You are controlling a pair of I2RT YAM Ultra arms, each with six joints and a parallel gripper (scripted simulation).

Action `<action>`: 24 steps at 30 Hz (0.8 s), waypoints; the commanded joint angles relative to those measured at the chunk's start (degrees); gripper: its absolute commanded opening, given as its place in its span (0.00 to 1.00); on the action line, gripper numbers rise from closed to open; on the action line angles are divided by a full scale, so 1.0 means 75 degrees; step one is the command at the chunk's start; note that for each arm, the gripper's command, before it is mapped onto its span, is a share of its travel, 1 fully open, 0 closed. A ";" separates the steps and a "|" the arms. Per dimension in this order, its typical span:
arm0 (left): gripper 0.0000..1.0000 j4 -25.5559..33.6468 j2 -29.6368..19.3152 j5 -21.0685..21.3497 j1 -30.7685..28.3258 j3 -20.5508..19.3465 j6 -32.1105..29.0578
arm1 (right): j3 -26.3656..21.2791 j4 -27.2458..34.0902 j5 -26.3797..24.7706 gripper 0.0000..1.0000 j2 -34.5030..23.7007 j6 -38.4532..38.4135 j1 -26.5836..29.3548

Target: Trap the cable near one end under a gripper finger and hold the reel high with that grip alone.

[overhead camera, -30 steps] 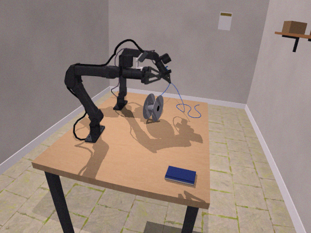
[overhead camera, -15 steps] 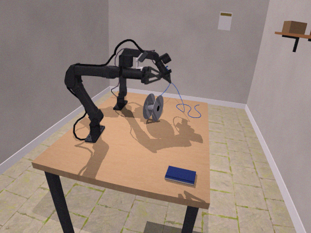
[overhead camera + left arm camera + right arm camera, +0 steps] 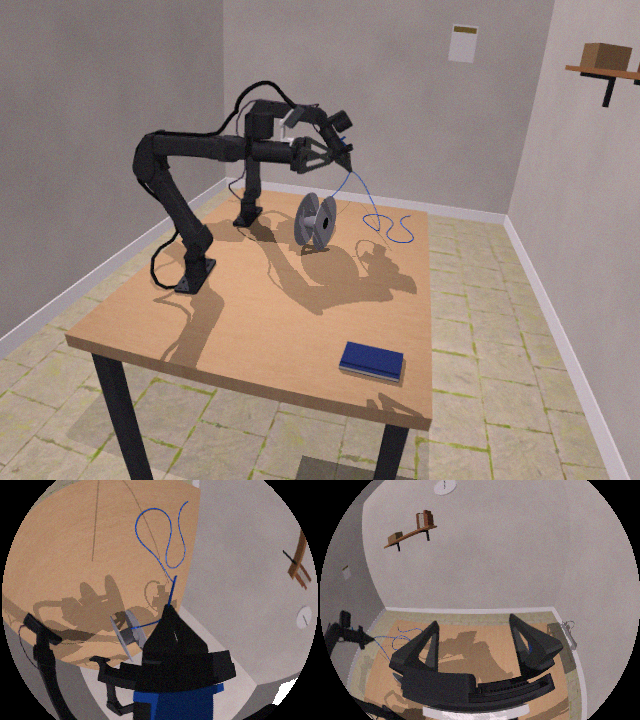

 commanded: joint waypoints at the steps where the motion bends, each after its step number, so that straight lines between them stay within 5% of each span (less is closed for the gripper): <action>1: 0.00 0.0144 -0.0313 0.0026 -0.0027 -0.0016 0.0108 | -0.0041 0.0071 0.0048 1.00 0.0059 -0.0017 -0.0017; 24: 0.00 0.0262 -0.0654 -0.0338 0.0070 -0.0421 -0.0440 | -0.0041 0.0071 0.0048 1.00 0.0059 -0.0017 -0.0017</action>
